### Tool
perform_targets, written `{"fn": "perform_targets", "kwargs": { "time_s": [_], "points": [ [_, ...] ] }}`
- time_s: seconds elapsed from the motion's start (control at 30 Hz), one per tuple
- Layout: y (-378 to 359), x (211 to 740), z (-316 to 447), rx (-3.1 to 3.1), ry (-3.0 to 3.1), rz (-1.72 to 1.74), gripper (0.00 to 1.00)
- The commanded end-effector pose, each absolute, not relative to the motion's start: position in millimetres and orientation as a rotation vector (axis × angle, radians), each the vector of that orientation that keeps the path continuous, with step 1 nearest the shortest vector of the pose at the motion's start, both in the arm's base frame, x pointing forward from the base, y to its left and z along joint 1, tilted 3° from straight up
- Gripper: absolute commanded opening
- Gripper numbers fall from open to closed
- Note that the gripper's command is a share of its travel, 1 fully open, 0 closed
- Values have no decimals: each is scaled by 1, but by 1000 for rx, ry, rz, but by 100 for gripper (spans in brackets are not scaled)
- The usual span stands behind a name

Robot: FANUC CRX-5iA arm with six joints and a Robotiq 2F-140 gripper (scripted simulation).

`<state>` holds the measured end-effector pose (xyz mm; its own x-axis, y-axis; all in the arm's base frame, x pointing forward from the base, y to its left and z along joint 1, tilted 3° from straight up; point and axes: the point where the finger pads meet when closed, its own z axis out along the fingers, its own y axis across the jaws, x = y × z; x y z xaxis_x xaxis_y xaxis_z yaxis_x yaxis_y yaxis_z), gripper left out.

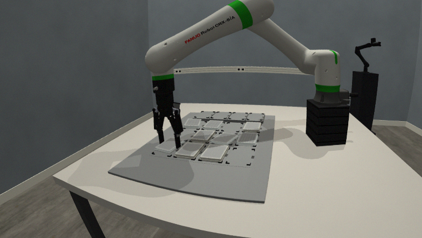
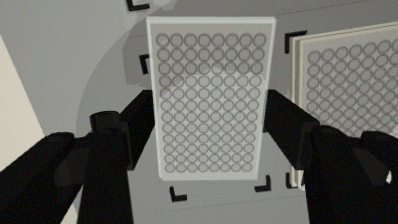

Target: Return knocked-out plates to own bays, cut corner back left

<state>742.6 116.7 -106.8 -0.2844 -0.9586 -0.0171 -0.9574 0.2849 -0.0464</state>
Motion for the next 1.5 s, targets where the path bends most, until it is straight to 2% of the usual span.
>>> {"fn": "perform_targets", "kwargs": {
  "time_s": [0.0,0.5,0.53,1.47],
  "points": [
    [117,744,-105,-1852,2482,-44,58],
    [117,744,-105,-1852,2482,-44,57],
    [117,744,-105,-1852,2482,-44,10],
    [117,744,-102,-1852,2482,-44,10]
  ]
}}
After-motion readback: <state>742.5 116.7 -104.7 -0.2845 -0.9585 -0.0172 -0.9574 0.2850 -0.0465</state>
